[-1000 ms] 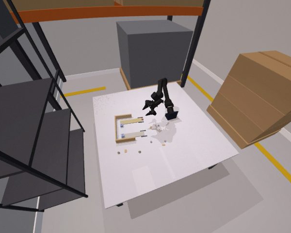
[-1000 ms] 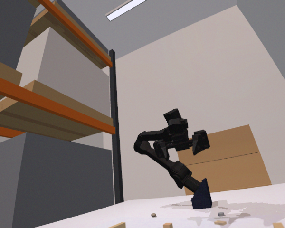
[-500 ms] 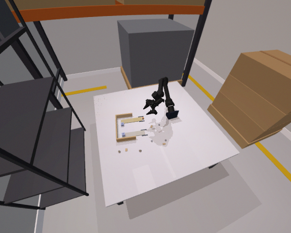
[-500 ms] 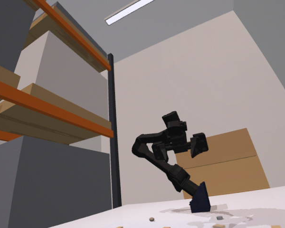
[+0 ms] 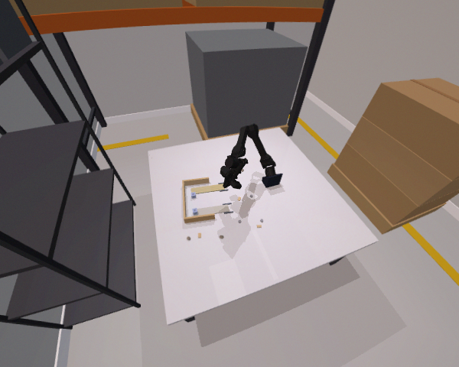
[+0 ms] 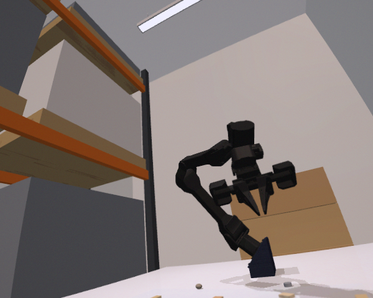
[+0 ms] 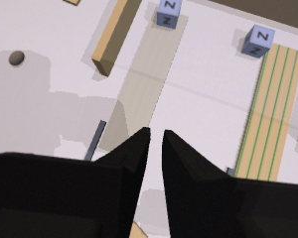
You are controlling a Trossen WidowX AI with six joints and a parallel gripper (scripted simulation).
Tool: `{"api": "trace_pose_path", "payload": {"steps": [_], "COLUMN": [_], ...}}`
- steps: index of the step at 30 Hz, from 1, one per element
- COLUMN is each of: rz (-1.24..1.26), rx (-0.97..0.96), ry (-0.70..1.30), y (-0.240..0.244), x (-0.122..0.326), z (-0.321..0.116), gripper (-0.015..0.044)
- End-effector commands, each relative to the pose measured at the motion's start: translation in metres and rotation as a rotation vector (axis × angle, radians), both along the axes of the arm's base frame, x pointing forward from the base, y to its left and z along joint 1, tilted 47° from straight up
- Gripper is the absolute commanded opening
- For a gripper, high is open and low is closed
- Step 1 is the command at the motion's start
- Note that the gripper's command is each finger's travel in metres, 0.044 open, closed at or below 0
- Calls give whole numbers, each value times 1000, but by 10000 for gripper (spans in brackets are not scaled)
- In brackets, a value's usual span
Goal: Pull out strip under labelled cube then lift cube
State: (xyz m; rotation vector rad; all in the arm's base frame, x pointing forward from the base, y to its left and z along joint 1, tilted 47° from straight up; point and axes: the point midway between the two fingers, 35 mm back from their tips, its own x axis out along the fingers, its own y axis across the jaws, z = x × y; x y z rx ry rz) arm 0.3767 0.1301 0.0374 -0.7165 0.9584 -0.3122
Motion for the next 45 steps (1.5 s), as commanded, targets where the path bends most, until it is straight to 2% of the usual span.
{"api": "trace_pose_path", "payload": {"steps": [1,14,28,45], "rz": [-164,-579,-586,-585], "rx": [19,-29,-30,-30], "ry": [87,252,253,253], "y": [-3,-31,-35,-54], "x": [22,34,28,30], "z": [-27,-93,-92,-112], "gripper": [0,0,0,0]}}
